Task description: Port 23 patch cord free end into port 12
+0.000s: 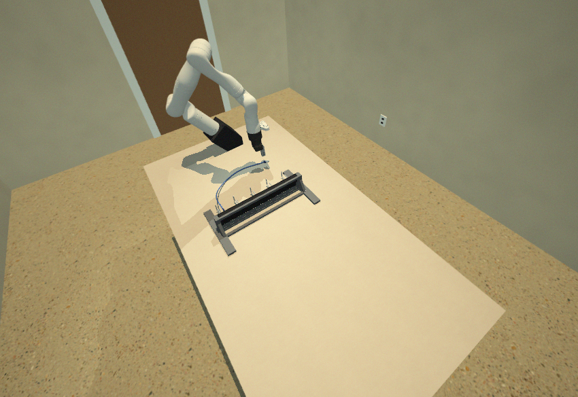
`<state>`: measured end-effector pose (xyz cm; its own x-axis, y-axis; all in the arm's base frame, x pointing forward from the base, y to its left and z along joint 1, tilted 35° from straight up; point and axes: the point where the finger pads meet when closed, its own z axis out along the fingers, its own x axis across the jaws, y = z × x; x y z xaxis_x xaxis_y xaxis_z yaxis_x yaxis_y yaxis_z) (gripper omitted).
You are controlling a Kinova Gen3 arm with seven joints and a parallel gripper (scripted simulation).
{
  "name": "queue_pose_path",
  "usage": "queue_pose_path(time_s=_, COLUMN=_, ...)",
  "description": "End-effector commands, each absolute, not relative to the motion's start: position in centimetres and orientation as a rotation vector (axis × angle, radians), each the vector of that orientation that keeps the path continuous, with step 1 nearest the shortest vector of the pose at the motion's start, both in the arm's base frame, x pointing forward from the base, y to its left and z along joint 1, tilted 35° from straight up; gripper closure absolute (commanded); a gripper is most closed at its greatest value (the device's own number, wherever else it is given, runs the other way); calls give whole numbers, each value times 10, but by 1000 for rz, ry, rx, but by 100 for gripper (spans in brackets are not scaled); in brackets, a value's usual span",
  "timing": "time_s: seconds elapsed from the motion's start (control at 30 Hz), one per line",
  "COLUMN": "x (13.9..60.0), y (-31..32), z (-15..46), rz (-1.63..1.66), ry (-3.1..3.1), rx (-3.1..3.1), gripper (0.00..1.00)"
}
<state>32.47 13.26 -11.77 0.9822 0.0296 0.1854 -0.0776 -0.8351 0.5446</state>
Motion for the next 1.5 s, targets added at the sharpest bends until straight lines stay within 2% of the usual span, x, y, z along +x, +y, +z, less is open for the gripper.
queue_pose_path(time_s=0.0, x=313, y=132, z=-126, rz=222, ry=-95, rx=2540, gripper=100)
queue_pose_path(time_s=0.3, x=292, y=137, z=-135, rz=176, ry=-176, rx=2540, gripper=100)
queue_pose_path(time_s=1.47, x=289, y=135, z=-133, rz=169, ry=-163, rx=2532, gripper=100)
